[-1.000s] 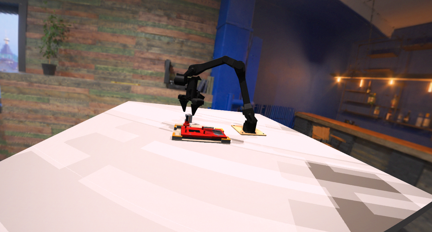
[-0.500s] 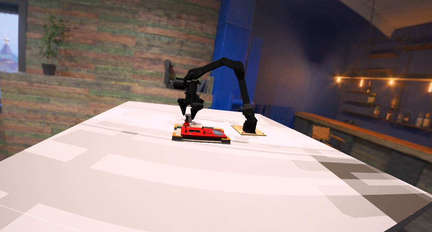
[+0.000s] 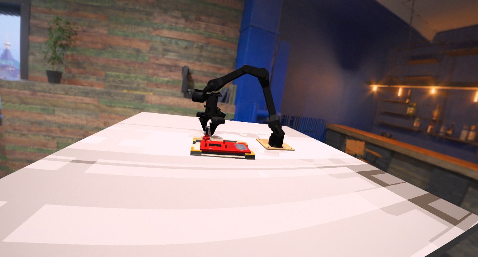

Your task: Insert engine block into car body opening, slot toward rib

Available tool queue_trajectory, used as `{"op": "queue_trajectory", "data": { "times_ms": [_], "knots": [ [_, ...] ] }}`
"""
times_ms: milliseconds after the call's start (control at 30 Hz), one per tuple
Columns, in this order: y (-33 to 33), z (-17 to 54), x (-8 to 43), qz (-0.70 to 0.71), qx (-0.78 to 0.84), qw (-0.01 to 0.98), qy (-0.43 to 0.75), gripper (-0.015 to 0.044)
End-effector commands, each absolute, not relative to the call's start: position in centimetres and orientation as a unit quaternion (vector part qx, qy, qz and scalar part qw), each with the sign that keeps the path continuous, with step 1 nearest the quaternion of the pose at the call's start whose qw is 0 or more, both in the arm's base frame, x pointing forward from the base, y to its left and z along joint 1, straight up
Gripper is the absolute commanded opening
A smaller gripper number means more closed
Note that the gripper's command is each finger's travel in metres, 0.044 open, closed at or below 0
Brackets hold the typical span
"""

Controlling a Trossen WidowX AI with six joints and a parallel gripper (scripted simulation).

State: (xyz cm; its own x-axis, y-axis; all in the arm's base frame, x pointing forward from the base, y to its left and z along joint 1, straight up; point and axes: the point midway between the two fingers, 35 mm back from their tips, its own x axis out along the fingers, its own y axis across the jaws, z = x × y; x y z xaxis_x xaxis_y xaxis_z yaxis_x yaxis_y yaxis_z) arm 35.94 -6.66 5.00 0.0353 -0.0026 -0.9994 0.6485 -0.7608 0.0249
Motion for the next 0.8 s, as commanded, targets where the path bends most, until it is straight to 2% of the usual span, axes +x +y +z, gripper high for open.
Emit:
{"op": "queue_trajectory", "data": {
  "times_ms": [0, 100, 300, 433, 767],
  "knots": [
    [-6.7, 4.8, 35.8, -0.653, 0.673, 0.251, 0.239, 0.0230],
    [-6.7, 4.8, 35.8, -0.653, 0.673, 0.251, 0.239, 0.0151],
    [-6.7, 4.8, 35.8, -0.653, 0.673, 0.251, 0.239, 0.0111],
    [-6.7, 5.3, 35.9, -0.653, 0.673, 0.251, 0.239, 0.0006],
    [-7.0, 8.5, 36.4, -0.653, 0.673, 0.251, 0.239, 0.0000]
  ]
}}
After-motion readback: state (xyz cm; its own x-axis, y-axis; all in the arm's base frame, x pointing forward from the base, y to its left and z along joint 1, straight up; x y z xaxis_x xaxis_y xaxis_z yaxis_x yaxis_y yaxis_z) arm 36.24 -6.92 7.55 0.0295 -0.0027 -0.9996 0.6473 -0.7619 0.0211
